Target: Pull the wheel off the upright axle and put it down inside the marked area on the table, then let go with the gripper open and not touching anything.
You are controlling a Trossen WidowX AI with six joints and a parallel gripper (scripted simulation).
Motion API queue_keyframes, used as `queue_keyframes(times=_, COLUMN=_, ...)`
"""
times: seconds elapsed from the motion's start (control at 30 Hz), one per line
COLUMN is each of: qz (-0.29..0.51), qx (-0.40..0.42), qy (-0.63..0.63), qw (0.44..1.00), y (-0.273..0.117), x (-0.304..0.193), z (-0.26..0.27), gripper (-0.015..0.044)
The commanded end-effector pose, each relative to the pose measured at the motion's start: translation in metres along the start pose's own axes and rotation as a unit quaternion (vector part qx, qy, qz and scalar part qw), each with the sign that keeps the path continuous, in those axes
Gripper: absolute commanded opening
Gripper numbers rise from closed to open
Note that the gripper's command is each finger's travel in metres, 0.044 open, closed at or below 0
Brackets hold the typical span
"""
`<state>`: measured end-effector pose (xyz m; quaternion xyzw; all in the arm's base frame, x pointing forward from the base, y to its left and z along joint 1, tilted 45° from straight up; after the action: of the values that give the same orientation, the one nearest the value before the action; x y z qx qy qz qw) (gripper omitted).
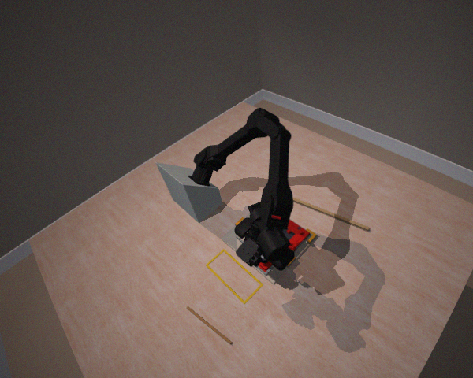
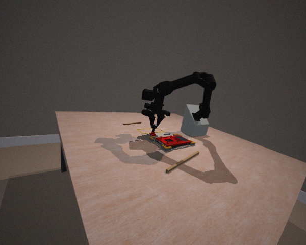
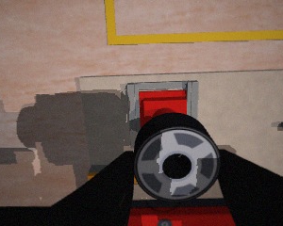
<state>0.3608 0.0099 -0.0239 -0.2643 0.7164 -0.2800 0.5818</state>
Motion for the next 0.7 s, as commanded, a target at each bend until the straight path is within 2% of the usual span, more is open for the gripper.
queue_keyframes(times=0.0, qz=-0.001, qx=0.001, qy=-0.002, qw=1.0, y=-0.002, x=0.001, z=0.0, gripper=0.0)
queue_keyframes(times=0.43, qz=-0.001, qx=0.001, qy=-0.002, qw=1.0, y=-0.008, x=0.001, z=0.0, gripper=0.0)
queue_keyframes(times=0.67, qz=-0.002, qx=0.002, qy=-0.001, qw=1.0, y=-0.039, x=0.0, z=-0.002, gripper=0.0)
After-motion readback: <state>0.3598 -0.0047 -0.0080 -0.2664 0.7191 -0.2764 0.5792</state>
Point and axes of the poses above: the point midway between the two fingers, 35 mm back from their tips, its own y axis out along the fingers, its own z axis across the jaws, x = y × z, the point moved 3 cm from there along -y, back along the fingers, and after that the axes turned 15 degrees about y, right-handed, at the moved point
